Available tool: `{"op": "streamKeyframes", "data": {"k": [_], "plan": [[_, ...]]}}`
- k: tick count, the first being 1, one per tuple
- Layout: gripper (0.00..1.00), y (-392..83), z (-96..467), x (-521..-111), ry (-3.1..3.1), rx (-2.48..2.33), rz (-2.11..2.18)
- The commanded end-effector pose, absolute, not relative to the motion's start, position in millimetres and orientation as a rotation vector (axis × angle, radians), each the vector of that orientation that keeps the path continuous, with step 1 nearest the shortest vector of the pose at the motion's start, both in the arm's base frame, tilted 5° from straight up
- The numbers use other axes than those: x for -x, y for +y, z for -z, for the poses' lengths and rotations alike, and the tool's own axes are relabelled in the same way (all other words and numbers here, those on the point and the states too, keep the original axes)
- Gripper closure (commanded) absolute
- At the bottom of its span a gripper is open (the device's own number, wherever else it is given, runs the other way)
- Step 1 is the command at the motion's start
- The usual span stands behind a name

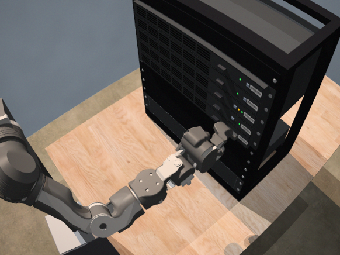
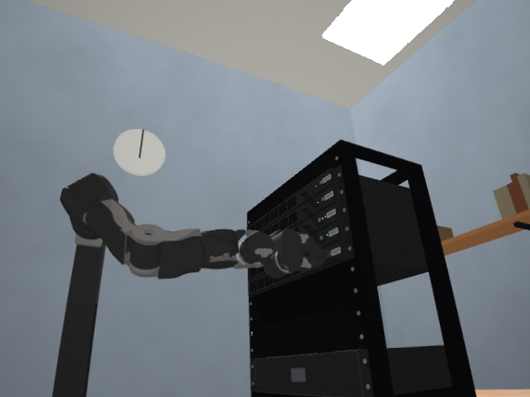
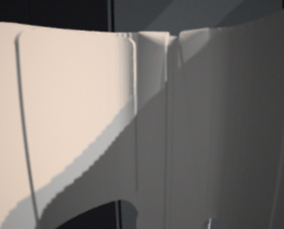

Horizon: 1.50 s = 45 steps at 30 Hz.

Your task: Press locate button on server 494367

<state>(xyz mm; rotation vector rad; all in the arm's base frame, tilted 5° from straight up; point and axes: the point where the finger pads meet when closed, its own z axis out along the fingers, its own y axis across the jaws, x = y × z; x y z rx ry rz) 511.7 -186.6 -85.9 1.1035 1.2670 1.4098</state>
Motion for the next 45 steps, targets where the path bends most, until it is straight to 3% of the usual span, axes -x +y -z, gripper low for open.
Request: {"op": "streamKeyframes", "data": {"k": [1,45], "plan": [[1.00,-185.5,84.1,-512.1,1.264,-1.096,-1.415],[1.00,-185.9,84.2,-510.0,1.264,-1.096,-1.415]]}}
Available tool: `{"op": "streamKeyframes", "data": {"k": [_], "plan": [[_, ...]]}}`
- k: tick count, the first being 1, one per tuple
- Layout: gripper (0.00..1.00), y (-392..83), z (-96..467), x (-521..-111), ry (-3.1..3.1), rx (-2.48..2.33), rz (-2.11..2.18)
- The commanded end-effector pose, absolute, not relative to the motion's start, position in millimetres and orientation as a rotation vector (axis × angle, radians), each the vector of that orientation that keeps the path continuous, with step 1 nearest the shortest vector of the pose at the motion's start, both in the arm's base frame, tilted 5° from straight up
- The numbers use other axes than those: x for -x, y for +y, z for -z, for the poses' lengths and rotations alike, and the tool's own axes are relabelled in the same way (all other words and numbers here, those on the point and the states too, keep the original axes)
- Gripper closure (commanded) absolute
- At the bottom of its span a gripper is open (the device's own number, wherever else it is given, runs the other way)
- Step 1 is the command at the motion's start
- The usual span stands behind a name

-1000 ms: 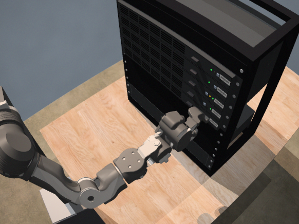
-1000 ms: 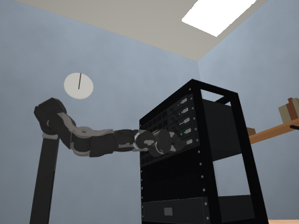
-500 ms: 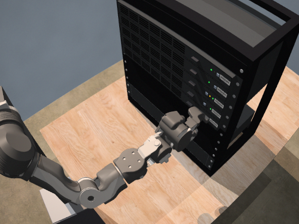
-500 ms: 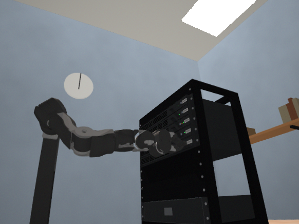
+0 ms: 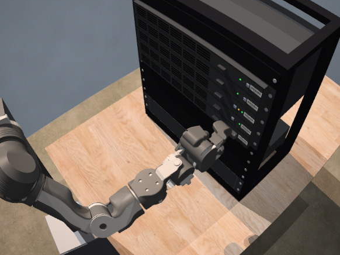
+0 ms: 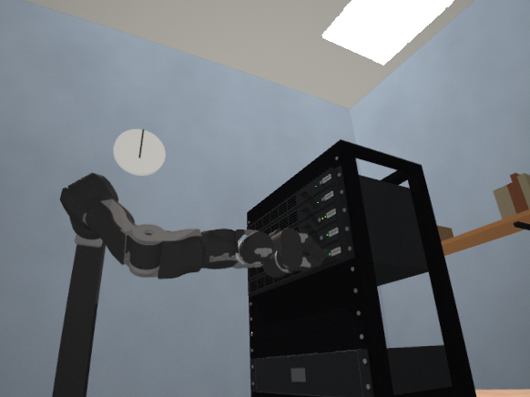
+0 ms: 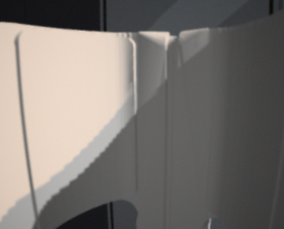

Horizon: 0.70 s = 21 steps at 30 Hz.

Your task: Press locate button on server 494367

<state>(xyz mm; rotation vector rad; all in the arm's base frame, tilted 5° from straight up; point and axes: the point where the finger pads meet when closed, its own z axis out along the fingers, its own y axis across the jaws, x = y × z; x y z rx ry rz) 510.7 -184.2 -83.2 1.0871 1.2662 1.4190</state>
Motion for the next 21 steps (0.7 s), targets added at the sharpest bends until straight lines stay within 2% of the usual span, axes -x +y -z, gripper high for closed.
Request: {"op": "streamKeyframes", "data": {"k": [1,21], "plan": [[1.00,-186.1,84.3,-509.1,1.264,-1.096,-1.415],[1.00,-191.3,86.6,-481.0,1.264,-1.096,-1.415]]}}
